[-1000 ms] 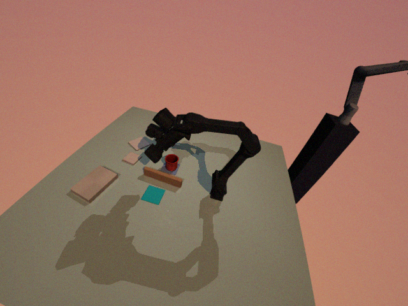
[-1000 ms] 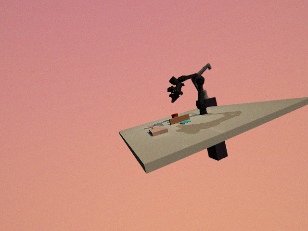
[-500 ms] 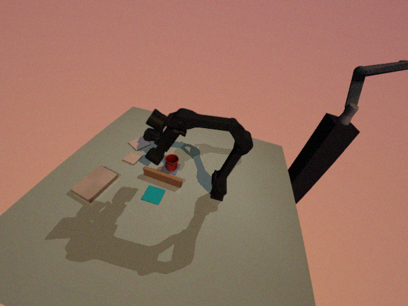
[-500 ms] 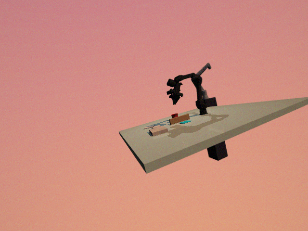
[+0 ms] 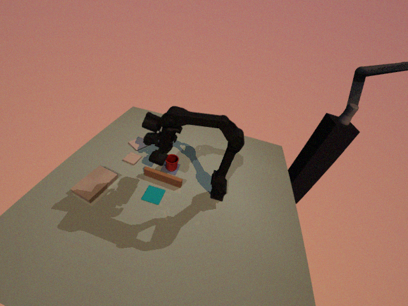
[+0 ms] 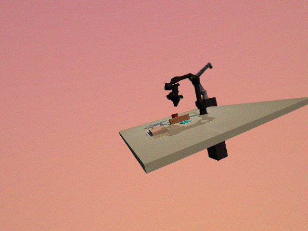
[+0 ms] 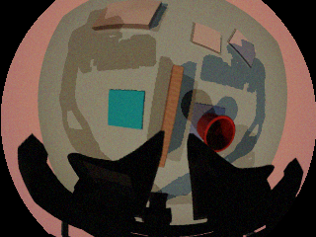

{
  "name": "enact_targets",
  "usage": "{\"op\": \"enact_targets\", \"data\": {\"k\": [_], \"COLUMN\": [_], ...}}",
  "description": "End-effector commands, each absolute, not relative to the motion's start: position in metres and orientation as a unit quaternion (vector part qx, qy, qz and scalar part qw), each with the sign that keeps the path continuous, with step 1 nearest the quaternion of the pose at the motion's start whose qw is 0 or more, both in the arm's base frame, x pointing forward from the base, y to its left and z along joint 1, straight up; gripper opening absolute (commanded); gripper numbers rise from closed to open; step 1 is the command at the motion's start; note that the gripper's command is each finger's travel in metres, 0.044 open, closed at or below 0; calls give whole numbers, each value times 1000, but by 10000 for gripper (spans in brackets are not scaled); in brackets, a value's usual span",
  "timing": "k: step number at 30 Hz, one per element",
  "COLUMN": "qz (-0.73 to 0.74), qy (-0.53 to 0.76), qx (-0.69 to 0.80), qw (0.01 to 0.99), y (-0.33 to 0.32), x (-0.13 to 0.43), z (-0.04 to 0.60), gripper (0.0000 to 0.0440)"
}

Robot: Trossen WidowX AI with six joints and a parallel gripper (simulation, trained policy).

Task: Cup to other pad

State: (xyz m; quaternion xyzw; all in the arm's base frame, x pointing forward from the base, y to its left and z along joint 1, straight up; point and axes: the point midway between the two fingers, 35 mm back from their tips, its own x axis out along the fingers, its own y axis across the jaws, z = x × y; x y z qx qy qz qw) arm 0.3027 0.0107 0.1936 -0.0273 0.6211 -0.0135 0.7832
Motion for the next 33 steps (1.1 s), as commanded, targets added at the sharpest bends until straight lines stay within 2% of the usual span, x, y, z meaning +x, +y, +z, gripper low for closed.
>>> {"op": "enact_targets", "data": {"k": [1,11,33], "qz": [-13,-7,27], "qy": [642,687,729], "qx": [-39,-61,-97], "qw": [766,724,677], "y": [4,-16,-54], "x": [301,295,288], "z": [187,168,107], "gripper": [111,117,162]}}
